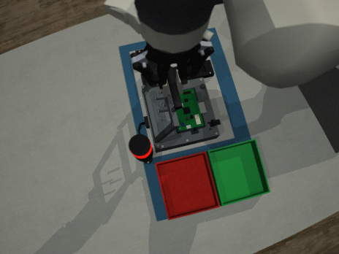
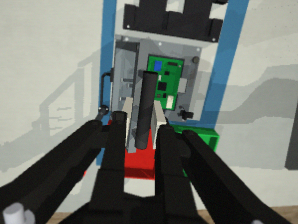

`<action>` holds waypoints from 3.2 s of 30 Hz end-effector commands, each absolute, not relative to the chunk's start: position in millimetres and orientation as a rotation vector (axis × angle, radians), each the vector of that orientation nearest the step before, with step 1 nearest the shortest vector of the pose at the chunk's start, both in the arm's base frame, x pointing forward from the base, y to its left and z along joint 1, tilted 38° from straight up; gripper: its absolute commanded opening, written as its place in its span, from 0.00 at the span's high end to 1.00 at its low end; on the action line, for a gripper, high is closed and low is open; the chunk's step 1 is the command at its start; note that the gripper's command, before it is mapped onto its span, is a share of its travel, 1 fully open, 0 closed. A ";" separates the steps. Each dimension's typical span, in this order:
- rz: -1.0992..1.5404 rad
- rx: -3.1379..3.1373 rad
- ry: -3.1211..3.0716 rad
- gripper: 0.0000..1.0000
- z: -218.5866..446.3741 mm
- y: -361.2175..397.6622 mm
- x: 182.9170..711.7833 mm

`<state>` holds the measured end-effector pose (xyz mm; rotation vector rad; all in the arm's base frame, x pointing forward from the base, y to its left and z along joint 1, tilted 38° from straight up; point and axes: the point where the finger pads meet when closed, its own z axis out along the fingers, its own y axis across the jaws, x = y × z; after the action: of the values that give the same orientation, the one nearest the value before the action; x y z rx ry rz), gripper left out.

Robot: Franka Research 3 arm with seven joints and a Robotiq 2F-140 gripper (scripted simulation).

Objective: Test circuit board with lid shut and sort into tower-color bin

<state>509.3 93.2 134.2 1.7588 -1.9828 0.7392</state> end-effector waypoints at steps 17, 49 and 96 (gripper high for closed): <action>0.752 1.768 -1.983 0.84 135.9 94.1 514.1; 0.752 1.768 -1.983 0.84 132.7 91.5 510.3; 0.752 1.768 -1.983 0.84 130.5 90.0 506.5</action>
<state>506.8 89.3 131.6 1.7622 -1.9848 0.7539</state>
